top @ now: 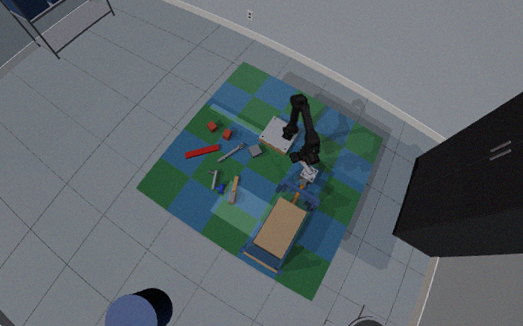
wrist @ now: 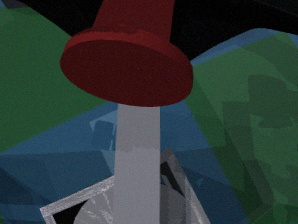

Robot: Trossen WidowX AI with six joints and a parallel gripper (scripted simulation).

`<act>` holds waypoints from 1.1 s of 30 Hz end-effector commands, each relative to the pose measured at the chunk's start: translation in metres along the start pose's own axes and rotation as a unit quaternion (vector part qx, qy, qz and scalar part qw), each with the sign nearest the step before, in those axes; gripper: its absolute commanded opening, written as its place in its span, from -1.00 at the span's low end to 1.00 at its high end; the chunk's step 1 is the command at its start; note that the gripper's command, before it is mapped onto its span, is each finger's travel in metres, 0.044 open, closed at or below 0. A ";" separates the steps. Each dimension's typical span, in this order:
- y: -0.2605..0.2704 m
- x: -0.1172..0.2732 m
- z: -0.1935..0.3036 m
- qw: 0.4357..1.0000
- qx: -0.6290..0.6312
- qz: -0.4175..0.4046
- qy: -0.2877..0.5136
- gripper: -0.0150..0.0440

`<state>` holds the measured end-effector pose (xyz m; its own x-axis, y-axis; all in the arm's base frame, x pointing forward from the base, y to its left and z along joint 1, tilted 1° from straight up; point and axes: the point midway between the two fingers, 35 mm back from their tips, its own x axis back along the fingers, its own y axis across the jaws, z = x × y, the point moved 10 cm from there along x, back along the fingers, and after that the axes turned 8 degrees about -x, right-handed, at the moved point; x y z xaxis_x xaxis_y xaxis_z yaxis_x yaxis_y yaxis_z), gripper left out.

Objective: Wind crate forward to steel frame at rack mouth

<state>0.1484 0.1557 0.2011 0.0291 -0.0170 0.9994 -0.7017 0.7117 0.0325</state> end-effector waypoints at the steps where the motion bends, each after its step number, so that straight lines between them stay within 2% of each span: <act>1: -0.009 -0.001 -0.005 1.000 -0.005 0.014 -0.003 -0.49; 33: -0.043 0.000 -0.030 1.000 -0.005 0.016 -0.004 -0.49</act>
<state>0.1896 0.1449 0.2003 0.0293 -0.0025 0.9996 -0.6991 0.7147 0.0223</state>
